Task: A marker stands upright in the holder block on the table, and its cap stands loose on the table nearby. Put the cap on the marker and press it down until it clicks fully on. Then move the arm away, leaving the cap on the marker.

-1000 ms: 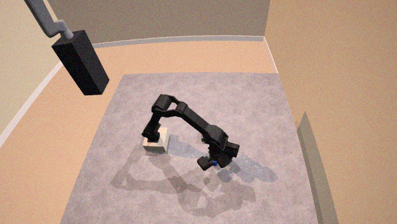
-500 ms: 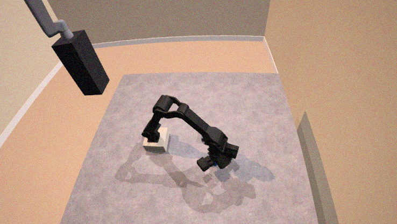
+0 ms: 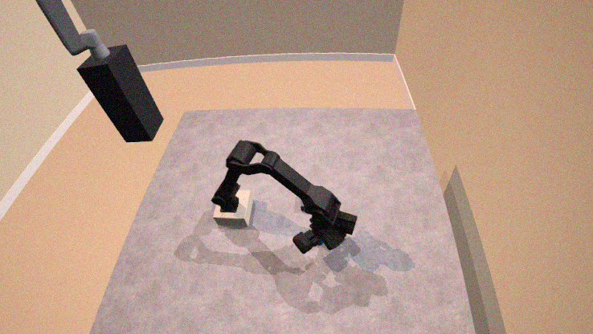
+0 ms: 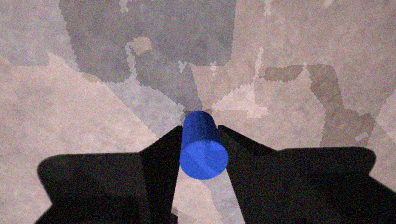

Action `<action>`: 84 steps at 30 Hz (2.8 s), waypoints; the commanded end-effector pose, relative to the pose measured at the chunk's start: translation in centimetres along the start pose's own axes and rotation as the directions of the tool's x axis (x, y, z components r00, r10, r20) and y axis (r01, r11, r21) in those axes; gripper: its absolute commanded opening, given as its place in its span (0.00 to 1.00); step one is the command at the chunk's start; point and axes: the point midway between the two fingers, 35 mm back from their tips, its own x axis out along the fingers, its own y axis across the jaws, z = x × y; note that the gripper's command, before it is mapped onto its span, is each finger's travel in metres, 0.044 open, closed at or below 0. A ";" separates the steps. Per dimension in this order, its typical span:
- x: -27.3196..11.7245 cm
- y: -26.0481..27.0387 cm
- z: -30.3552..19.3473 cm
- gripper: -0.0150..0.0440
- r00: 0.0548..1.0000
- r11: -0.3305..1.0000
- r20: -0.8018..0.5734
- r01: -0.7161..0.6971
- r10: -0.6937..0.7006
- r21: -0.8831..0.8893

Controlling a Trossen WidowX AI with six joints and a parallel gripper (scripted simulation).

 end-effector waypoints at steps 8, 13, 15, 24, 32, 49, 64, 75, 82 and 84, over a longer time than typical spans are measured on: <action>-4.2 0.2 0.3 0.25 1.000 1.000 0.013 -0.012 0.012 -0.003; -4.6 0.5 -0.2 0.25 1.000 1.000 0.013 -0.012 0.012 -0.003; -4.8 1.1 -0.9 0.25 1.000 1.000 0.012 -0.012 0.012 -0.003; -5.9 3.2 -3.8 0.25 1.000 1.000 0.010 -0.014 0.014 -0.003; -6.8 4.8 -6.6 0.25 1.000 1.000 0.008 -0.016 0.016 -0.003; -8.6 7.1 -12.7 0.25 1.000 1.000 0.003 -0.018 0.018 -0.003; -8.9 7.7 -15.8 0.25 1.000 1.000 0.001 -0.018 0.018 -0.003; -7.7 7.8 -15.8 0.25 1.000 1.000 0.001 -0.018 0.018 -0.003; -6.6 7.9 -15.8 0.25 1.000 1.000 0.001 -0.018 0.018 -0.003; -6.2 7.9 -15.8 0.25 1.000 1.000 0.001 -0.018 0.018 -0.003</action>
